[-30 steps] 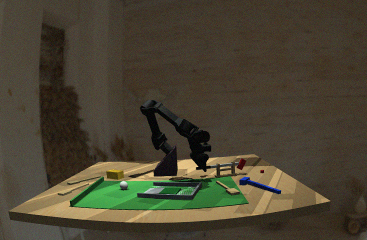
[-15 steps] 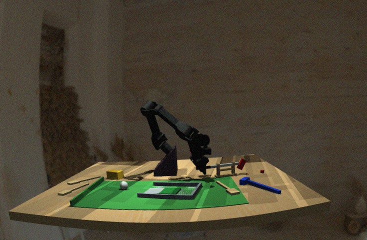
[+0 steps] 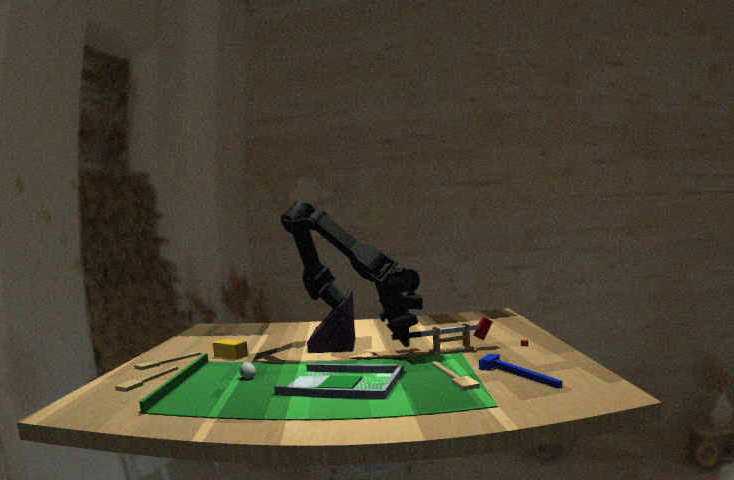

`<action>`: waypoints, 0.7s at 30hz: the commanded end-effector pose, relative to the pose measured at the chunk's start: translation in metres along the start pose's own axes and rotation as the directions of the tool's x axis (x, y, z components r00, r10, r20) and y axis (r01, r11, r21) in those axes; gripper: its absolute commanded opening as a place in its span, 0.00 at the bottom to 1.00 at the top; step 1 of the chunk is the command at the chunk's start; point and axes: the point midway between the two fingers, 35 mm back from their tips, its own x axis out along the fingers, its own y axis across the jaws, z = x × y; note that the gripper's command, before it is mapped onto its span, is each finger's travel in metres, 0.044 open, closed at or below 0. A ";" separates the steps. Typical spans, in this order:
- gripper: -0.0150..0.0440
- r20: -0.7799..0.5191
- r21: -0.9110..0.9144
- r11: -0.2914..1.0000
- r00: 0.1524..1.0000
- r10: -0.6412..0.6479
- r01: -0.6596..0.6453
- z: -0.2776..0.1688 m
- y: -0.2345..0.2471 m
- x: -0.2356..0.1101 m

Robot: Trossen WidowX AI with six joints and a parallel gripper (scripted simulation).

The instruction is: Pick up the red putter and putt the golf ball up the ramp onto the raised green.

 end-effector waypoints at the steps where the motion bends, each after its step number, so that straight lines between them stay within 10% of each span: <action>1: 0.26 0.000 0.001 1.000 1.000 0.000 0.000 0.000 0.000 0.000; 21: 0.25 -0.001 0.035 0.999 1.000 -0.009 0.009 0.017 -0.005 -0.093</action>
